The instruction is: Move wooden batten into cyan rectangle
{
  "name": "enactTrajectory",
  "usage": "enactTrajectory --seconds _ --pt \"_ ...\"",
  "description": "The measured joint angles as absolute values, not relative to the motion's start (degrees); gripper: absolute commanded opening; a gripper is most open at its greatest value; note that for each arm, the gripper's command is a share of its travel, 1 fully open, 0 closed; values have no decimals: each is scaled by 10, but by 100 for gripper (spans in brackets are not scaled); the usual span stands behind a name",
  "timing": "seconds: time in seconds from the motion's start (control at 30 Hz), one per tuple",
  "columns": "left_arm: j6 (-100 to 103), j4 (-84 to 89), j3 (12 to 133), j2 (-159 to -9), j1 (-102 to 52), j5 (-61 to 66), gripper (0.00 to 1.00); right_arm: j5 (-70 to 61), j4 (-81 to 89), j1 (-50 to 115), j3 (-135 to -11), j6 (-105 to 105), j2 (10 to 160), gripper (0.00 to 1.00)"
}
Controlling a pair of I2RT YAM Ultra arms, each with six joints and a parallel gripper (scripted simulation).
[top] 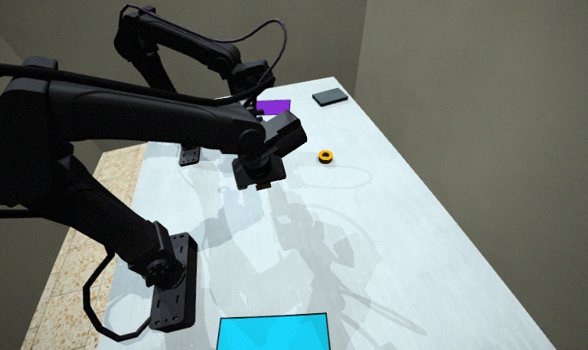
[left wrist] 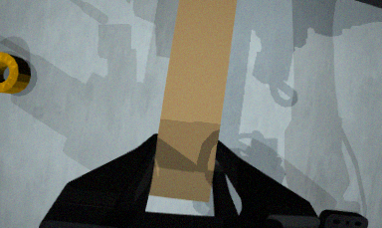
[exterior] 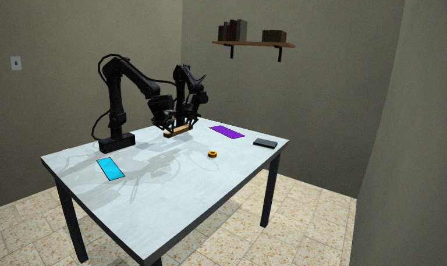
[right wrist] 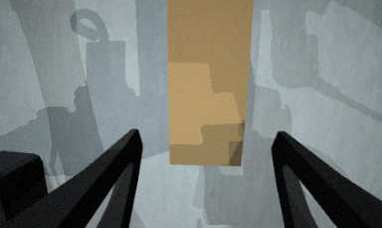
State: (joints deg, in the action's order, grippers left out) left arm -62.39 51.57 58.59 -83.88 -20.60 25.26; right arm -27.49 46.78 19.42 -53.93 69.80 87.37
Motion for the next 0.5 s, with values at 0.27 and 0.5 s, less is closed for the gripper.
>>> enactTrajectory --seconds 0.27,0.5 --pt "-624 516 586 -839 -206 253 35 -275 425 216 -521 675 890 72" --pt "-624 516 586 -839 -206 253 35 -275 400 225 -514 662 898 72"
